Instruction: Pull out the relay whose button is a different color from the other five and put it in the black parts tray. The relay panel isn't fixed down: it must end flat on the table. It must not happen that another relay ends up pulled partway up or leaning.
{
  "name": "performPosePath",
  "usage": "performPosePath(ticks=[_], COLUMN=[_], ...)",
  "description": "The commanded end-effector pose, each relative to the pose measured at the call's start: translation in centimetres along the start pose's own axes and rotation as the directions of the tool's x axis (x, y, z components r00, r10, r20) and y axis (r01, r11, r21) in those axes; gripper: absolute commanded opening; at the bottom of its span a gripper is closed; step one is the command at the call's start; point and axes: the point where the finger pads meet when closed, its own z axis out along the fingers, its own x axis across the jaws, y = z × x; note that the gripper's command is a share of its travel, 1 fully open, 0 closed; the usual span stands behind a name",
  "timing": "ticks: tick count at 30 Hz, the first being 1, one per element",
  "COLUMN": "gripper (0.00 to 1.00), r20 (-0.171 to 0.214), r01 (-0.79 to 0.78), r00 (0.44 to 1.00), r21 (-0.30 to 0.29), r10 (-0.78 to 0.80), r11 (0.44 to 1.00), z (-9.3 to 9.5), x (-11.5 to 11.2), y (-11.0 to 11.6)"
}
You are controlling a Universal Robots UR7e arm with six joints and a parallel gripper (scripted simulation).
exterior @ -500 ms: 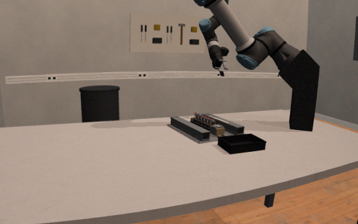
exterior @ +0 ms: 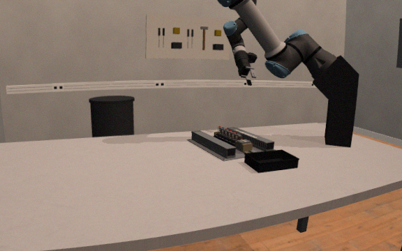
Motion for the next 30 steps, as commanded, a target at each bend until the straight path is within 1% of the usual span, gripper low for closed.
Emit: performPosePath(ticks=[1,3,30], gripper=[1.00,0.98,0.98], r20=[0.000,0.000,0.000], r01=[0.000,0.000,0.000], r00=[1.000,1.000,1.000], r21=[0.000,0.000,0.000], r10=[0.000,0.000,0.000], r11=[1.000,1.000,1.000], z=[-0.02,-0.02,-0.02], x=[0.00,0.00,0.00], y=[0.01,0.01,0.01])
